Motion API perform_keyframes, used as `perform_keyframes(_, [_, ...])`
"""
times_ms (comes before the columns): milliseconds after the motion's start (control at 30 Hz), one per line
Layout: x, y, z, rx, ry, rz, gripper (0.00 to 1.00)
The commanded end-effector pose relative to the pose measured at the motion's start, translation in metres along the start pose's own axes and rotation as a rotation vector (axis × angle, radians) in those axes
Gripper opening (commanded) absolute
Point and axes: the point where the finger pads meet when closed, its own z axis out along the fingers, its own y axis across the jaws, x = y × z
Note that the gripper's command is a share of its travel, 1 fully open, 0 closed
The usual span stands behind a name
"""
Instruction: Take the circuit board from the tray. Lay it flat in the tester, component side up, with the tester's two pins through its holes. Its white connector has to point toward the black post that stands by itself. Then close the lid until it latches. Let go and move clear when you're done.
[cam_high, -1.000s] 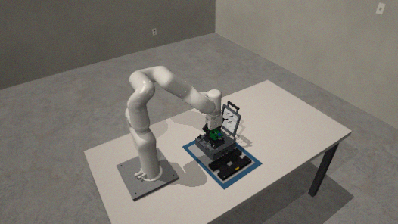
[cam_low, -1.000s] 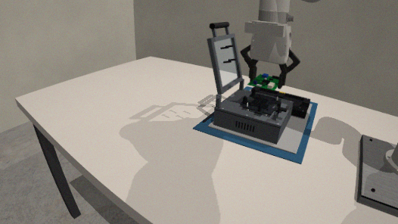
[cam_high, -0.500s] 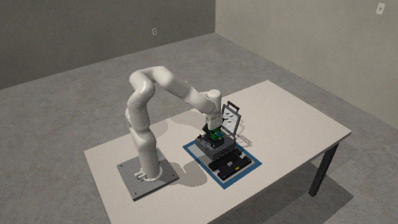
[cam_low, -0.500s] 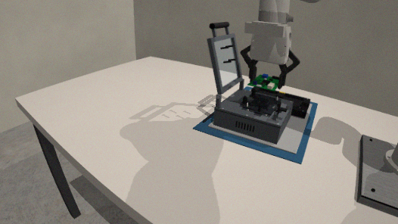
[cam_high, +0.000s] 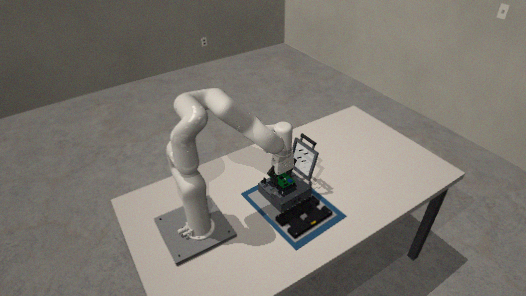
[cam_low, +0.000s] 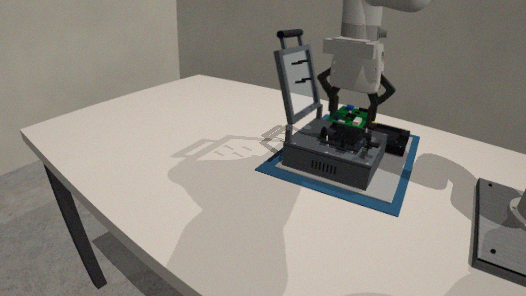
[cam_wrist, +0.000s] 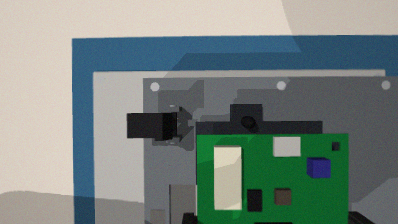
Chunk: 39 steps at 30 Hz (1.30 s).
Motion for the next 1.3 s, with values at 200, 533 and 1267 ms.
perform_keyframes(200, [0.0, 0.002, 0.016, -0.005, 0.0, 0.0, 0.79])
perform_keyframes(533, [0.0, 0.002, 0.026, -0.005, 0.0, 0.0, 0.79])
perform_keyframes(1267, [0.0, 0.002, 0.028, -0.005, 0.0, 0.0, 0.79])
